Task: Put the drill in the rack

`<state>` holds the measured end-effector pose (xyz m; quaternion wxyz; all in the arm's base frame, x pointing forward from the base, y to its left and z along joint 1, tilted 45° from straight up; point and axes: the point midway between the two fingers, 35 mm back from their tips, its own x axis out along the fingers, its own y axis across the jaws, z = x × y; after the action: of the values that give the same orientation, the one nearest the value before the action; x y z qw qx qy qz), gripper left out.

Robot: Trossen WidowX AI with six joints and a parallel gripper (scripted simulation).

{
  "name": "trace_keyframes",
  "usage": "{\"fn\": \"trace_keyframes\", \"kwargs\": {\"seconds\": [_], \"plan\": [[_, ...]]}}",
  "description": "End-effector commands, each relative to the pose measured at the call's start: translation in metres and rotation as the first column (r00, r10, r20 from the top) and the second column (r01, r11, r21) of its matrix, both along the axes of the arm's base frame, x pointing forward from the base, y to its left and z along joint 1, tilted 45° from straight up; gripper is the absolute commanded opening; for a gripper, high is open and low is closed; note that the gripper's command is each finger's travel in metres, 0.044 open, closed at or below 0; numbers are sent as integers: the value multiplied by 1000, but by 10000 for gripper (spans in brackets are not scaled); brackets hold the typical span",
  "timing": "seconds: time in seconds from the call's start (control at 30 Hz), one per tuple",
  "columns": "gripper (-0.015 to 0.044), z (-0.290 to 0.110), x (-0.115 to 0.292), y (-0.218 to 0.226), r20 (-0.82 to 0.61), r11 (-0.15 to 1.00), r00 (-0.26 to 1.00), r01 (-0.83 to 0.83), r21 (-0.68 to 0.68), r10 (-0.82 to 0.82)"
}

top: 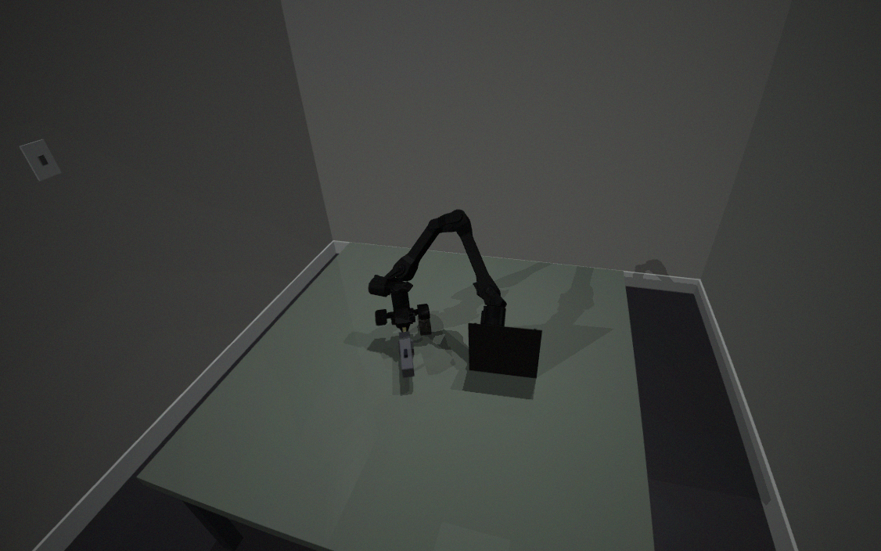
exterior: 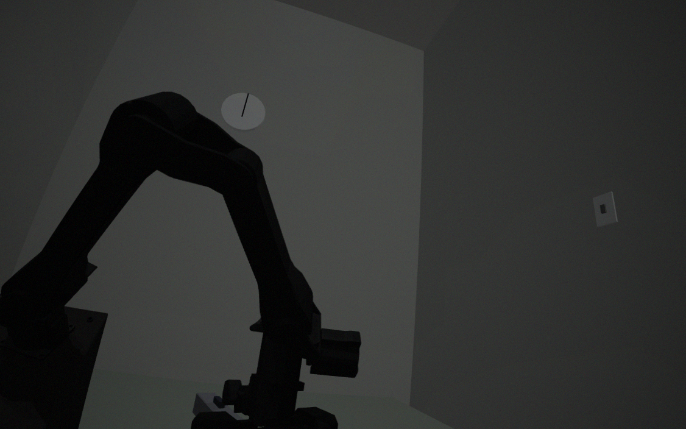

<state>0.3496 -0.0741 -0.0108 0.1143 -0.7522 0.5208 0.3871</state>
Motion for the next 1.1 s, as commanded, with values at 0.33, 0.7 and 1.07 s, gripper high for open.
{"fn": "trace_keyframes", "kwargs": {"seconds": [0.33, 0.7, 1.07], "plan": [[0, 15, 12, -12, 4, 1000, 1000, -2, -2, 2], [0, 25, 19, -21, 5, 1000, 1000, -2, -3, 2], [0, 35, 27, -30, 6, 1000, 1000, -2, -3, 2]]}}
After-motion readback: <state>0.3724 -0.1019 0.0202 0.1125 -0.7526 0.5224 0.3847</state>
